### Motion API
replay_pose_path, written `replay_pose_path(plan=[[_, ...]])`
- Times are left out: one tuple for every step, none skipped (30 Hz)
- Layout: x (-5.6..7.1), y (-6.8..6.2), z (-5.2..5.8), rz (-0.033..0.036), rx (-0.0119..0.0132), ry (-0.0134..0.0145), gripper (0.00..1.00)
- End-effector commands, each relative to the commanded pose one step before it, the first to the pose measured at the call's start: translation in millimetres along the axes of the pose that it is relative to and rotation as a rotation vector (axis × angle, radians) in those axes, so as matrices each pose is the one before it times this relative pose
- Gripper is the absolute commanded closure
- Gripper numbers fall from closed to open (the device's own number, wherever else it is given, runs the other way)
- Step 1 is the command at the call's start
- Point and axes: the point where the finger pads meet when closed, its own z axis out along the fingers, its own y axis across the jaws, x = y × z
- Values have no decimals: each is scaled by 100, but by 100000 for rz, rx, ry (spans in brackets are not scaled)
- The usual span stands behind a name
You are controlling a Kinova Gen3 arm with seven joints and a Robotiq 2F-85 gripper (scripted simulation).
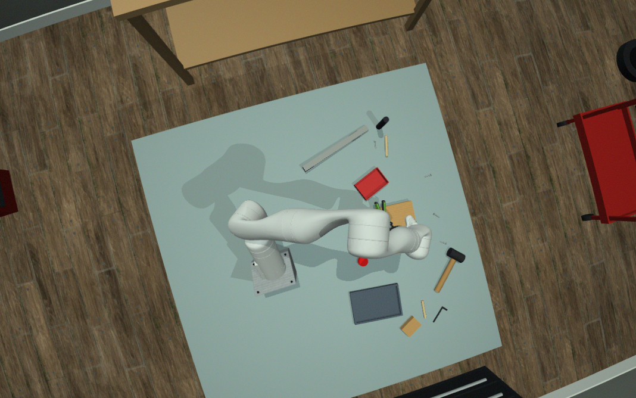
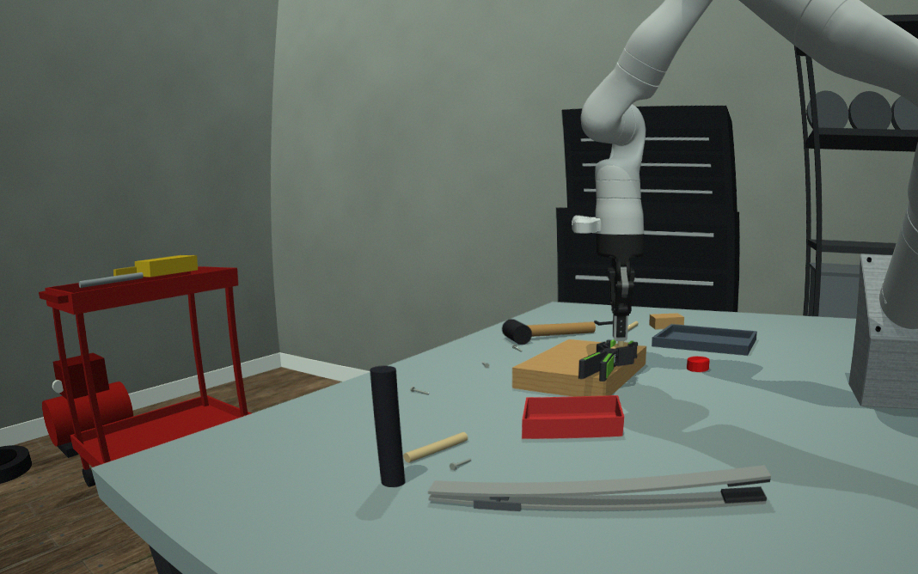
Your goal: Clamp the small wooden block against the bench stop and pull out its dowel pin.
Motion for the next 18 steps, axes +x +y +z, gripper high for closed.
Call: replay_pose_path(plan=[[97,263,-65,-1923,-614,640,90],[0,1,-1,-351,-1,1,90],[0,1,-1,-352,-1,1,90],[0,0,-1,-353,-1,0,90],[0,0,0,-354,0,0,90],[0,0,0,-355,0,0,90],[0,0,0,-357,0,0,90],[0,0,0,-358,0,0,90],[0,0,0,-360,0,0,90],[0,0,0,0,0,0,90],[0,0,0,0,0,0,90],[0,0,0,-361,0,0,90],[0,0,0,-363,0,0,90],[0,0,-1,-364,0,0,90],[0,0,-1,-366,0,0,90],[0,0,-1,-368,-1,0,90],[0,0,-1,-369,-1,0,90],[0,0,-1,-371,-1,0,90]])
